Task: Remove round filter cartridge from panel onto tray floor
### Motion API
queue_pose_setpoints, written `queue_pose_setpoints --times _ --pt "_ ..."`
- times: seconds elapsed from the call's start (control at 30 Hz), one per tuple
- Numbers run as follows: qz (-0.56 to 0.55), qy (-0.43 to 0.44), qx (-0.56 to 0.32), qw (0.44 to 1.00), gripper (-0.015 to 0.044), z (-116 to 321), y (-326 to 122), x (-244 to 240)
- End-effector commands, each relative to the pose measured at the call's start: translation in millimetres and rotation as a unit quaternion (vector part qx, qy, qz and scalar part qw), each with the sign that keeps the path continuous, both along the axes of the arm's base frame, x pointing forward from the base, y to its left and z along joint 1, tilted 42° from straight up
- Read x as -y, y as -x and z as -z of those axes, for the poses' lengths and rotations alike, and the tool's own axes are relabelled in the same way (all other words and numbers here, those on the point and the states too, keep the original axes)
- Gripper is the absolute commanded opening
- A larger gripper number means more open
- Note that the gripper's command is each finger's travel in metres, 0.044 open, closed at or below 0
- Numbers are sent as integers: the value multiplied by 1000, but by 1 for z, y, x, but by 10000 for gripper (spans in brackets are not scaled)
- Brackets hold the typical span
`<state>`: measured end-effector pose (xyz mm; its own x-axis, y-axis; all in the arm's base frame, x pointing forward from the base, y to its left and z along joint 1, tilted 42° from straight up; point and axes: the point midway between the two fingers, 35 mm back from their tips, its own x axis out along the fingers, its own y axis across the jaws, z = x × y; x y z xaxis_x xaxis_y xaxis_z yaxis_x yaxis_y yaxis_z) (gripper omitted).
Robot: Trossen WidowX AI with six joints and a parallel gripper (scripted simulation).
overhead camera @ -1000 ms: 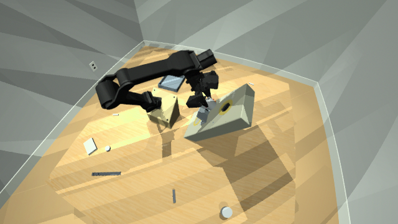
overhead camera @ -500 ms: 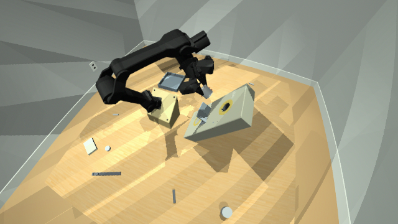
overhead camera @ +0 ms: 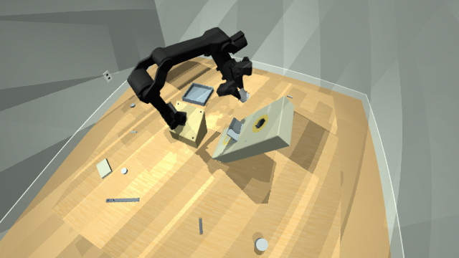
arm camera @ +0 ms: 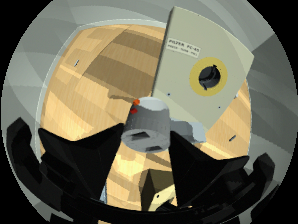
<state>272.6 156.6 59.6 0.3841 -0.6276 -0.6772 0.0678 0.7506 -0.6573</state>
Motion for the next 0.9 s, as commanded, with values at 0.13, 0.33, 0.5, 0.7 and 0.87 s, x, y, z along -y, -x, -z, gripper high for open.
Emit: queue_pose_setpoints --times 0.13,0.33,0.5,0.7,0.87 --pt "-70 -16 -76 995 0 20 19 -26" --pt "-176 -37 -173 968 0 49 50 -63" --pt "-269 -54 -247 929 0 70 80 -91" --pt "-381 -71 -324 863 0 91 120 -121" --pt "-393 -73 -332 855 0 94 124 -124"
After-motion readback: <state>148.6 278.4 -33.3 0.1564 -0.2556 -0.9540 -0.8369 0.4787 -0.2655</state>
